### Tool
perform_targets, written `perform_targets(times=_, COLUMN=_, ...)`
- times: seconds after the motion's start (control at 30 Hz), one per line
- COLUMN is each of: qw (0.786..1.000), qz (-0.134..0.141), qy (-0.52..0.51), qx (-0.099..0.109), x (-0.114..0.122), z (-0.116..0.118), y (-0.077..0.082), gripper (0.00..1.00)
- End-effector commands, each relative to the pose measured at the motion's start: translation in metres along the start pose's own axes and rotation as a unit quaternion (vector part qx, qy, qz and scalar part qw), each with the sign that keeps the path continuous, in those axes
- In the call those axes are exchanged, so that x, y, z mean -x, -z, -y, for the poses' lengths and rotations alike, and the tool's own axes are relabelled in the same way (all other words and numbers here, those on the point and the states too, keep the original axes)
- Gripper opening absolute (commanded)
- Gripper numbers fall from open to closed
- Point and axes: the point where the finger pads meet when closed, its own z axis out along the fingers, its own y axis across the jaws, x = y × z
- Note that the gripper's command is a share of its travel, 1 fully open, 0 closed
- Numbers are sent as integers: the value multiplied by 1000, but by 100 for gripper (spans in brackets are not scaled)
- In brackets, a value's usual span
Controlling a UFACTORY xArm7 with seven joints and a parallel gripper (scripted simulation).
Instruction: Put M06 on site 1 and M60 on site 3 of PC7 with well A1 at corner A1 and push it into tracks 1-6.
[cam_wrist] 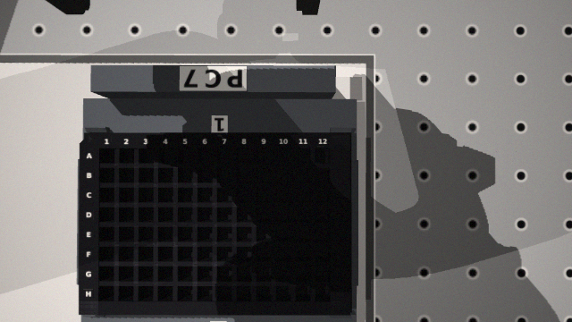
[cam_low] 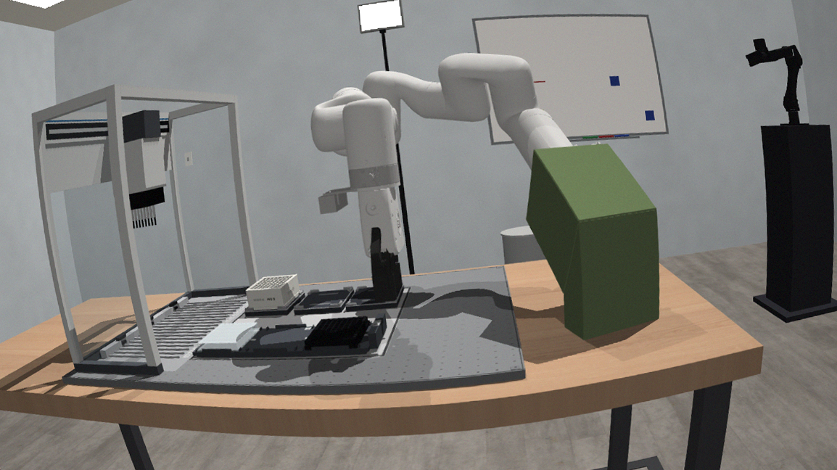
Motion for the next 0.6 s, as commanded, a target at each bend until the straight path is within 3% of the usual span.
perform_targets(times=0.0, qw=1000, qz=-2, qy=0, qx=-2, x=-1, z=1, y=-4, gripper=82)
perform_targets(times=0.57, qw=1000, qz=-2, qy=0, qx=-2, x=-1, z=1, y=-29, gripper=82)
